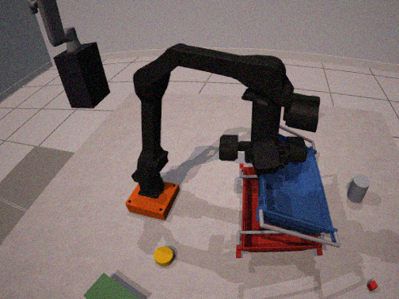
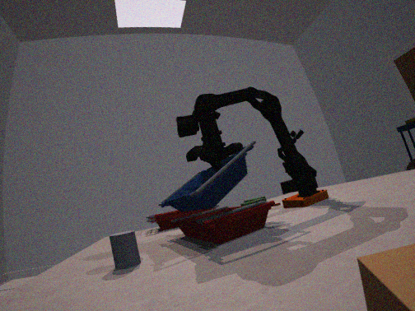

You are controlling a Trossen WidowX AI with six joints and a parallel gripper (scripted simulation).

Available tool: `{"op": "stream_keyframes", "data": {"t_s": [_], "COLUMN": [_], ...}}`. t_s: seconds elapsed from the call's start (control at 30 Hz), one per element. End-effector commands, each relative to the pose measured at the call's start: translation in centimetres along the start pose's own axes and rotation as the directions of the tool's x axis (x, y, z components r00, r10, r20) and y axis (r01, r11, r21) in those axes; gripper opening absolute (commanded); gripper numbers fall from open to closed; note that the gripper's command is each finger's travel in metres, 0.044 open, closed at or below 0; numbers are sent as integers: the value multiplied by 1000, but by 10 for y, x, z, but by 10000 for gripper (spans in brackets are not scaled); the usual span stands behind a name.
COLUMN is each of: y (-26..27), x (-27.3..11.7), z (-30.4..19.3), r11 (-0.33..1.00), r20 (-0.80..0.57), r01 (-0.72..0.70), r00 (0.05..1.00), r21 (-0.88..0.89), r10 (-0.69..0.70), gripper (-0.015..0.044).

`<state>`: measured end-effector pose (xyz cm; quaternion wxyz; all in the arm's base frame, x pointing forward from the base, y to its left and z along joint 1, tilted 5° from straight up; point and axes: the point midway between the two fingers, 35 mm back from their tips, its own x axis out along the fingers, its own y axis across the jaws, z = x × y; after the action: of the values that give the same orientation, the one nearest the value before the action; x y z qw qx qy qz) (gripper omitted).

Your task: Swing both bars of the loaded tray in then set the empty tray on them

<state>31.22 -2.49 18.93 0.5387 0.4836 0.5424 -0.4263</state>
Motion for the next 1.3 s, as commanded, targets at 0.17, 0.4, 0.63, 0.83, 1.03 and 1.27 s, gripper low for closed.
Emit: {"op": "stream_keyframes", "data": {"t_s": [0.17,0.4,0.63,0.83,1.03,1.27], "y": [2,1,-3,-5,-9,-13], "x": [5,12,17,21,27,33], "z": [0,0,0,0,0,0], "r11": [1000,1000,1000,1000,1000,1000], "r20": [4,4,4,4,4,4], "r01": [-29,-29,-28,-28,-28,-27], "r00": [1000,1000,1000,1000,1000,1000], "r21": [-1,-1,-1,-1,-1,-1], "r10": [29,29,28,28,28,27], "gripper": [0,0,0,0,0,0]}}
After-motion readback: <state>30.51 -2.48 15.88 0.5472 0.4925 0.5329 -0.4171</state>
